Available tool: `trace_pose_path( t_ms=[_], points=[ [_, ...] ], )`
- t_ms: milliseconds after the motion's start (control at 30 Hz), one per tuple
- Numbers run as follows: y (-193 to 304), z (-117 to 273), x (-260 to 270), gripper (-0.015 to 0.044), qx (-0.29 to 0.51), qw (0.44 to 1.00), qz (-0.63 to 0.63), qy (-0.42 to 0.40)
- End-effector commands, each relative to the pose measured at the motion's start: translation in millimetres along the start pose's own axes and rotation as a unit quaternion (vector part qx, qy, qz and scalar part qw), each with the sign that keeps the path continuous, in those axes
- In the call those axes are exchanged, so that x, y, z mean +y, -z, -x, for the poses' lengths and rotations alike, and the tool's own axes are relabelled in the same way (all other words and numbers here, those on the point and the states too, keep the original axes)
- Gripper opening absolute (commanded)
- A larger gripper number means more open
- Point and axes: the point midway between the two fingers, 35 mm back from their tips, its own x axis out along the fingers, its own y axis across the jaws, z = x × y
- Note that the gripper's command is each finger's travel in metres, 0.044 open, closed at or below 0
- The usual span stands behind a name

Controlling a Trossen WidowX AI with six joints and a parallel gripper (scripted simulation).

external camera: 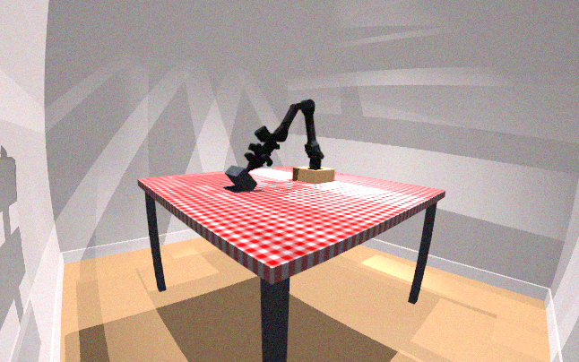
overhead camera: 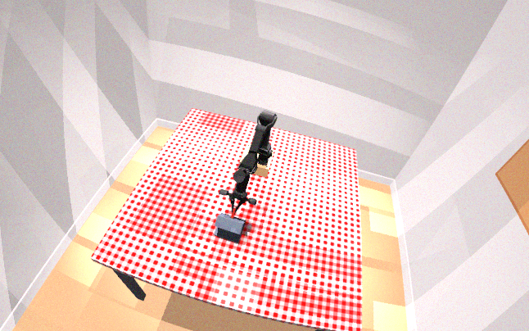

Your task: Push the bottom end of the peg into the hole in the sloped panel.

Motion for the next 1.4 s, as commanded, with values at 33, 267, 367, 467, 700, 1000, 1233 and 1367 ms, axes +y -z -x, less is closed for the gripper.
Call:
trace_pose_path(
  t_ms=[33,267,367,467,700,1000,1233,1367],
  points=[
    [-1.1,-3.0,-0.5,0.0000,-0.001,1.000,-0.001,0.001],
    [-1.8,-5.6,-0.5,0.0000,-0.001,1.000,-0.001,0.001],
    [-2.2,-6.2,-0.5,0.0000,-0.001,1.000,-0.001,0.001],
    [-2.9,-6.8,-0.5,0.0000,-0.001,1.000,-0.001,0.001],
    [-0.4,-6.3,0.1,0.0000,0.001,1.000,0.000,0.000],
    [-0.4,-6.3,0.1,0.0131,0.001,1.000,0.000,0.000],
    [-0.4,-6.3,0.1,0.0315,0.001,1.000,0.000,0.000],
    [-0.7,-4.6,0.1,0.0420,0.001,1.000,0.000,0.000]
  ],
)
